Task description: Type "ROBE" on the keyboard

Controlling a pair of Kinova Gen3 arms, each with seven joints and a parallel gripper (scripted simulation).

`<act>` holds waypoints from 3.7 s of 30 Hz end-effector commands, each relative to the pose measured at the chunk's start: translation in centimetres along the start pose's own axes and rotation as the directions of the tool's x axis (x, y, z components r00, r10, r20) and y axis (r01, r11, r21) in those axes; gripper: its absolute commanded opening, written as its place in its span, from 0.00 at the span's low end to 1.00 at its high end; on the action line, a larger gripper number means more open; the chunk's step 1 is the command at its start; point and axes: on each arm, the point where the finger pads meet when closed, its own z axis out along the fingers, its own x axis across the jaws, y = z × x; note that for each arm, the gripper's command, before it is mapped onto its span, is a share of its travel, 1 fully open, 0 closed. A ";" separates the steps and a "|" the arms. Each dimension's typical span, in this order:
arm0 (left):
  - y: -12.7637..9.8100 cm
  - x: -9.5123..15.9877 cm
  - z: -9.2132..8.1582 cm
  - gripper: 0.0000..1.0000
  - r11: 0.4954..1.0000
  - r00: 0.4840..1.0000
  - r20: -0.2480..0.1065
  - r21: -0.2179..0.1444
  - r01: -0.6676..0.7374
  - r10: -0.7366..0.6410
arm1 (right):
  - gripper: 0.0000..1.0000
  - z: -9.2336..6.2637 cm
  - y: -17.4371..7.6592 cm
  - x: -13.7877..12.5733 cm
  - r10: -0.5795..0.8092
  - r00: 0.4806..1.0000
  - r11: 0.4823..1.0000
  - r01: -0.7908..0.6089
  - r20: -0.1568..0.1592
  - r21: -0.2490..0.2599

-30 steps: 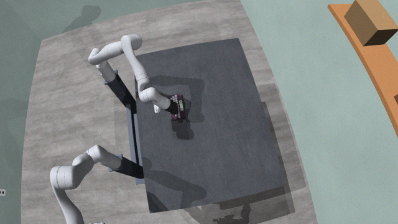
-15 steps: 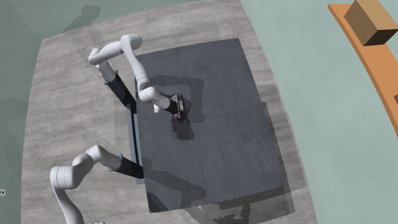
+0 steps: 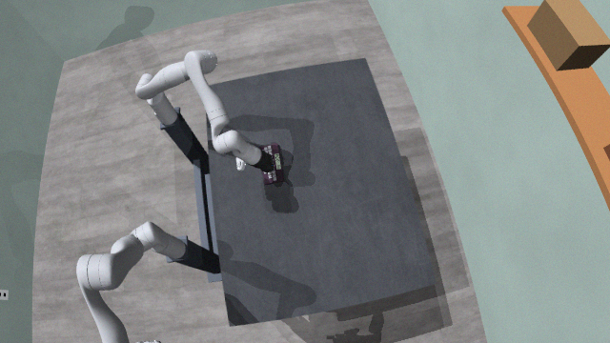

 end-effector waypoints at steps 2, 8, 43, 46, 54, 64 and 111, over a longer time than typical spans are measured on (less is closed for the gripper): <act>0.5 0.9 0.1 0.00 1.000 1.000 0.001 -0.002 0.001 -0.001 | 1.00 -0.1 0.0 0.0 0.000 1.000 1.000 0.000 0.000 -0.002; 1.2 2.6 0.4 0.00 1.000 1.000 0.001 -0.002 0.001 -0.001 | 1.00 -0.1 0.0 0.0 0.000 1.000 1.000 0.000 0.000 -0.002; 1.1 3.2 1.2 0.00 1.000 1.000 0.001 -0.002 0.001 -0.001 | 1.00 -0.1 0.0 0.0 0.000 1.000 1.000 0.000 0.000 -0.002; 1.1 3.2 1.2 0.00 1.000 1.000 0.001 -0.002 0.001 -0.001 | 1.00 -0.1 0.0 0.0 0.000 1.000 1.000 0.000 0.000 -0.002; 1.1 3.2 1.3 0.00 1.000 1.000 0.001 -0.002 0.001 -0.001 | 1.00 -0.1 0.0 0.0 0.000 1.000 1.000 0.000 0.000 -0.002; 1.0 3.2 1.4 0.00 1.000 1.000 0.001 -0.002 0.001 -0.001 | 1.00 -0.1 0.0 0.0 0.000 1.000 1.000 0.000 0.000 -0.002; 2.3 3.2 -1.4 0.00 1.000 1.000 0.001 -0.002 0.001 -0.001 | 1.00 -0.1 0.0 0.0 0.000 1.000 1.000 0.000 0.000 -0.002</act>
